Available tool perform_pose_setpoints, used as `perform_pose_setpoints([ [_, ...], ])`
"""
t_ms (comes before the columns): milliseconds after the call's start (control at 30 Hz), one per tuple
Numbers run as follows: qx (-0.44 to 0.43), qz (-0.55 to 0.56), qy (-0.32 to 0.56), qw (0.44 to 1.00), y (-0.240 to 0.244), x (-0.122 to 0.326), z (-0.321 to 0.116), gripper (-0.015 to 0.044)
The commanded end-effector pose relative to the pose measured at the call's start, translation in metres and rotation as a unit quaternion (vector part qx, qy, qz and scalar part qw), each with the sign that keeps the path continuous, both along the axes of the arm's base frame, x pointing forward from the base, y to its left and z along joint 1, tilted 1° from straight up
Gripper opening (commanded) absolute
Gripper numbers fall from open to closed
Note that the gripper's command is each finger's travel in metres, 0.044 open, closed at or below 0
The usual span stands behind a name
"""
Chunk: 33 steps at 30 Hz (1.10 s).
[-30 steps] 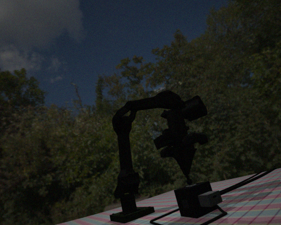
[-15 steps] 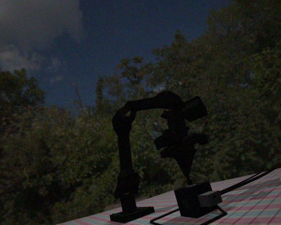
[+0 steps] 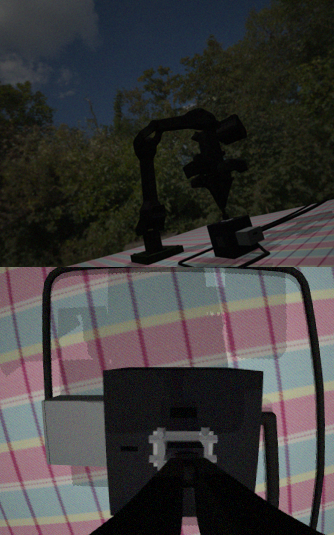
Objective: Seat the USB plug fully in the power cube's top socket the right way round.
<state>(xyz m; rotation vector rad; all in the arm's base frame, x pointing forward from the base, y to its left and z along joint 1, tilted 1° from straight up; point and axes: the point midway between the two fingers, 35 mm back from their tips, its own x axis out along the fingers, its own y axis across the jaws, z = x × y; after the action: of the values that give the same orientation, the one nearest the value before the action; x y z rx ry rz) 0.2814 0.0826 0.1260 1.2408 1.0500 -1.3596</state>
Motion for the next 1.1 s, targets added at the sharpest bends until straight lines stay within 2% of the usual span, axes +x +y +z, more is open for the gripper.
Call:
perform_pose_setpoints([
  [0, -0.001, -0.003, -0.001, 1.000, -0.0001, 0.0003, -0.0011, 0.0000],
  [1067, -0.001, -0.003, -0.001, 1.000, 0.0000, 0.0004, -0.0049, 0.0000],
])
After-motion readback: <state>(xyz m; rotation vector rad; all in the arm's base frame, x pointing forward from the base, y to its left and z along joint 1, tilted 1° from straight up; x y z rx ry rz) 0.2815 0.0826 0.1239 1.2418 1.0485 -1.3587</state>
